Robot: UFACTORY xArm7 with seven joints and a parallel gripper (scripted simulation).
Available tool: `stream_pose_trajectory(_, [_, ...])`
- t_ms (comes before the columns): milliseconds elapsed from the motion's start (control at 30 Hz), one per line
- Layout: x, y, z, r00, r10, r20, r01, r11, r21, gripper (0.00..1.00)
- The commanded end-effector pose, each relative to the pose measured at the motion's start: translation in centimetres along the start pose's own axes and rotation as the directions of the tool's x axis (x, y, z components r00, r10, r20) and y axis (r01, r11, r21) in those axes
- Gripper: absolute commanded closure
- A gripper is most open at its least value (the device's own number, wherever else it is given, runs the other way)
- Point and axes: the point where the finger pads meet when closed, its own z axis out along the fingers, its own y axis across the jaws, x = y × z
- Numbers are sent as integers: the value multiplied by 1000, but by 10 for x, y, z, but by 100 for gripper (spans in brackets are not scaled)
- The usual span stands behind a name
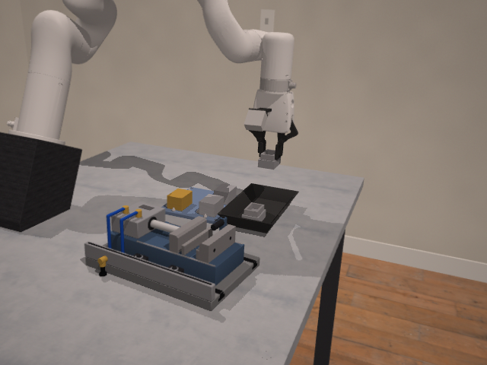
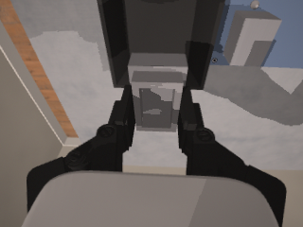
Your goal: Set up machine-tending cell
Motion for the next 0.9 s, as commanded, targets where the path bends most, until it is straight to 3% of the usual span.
stream_pose_trajectory(0, [0,-2,-2,1000,0,0,0,1000,5,100])
stream_pose_trajectory(867, [0,-2,2,1000,1,0,-1,1000,5,100])
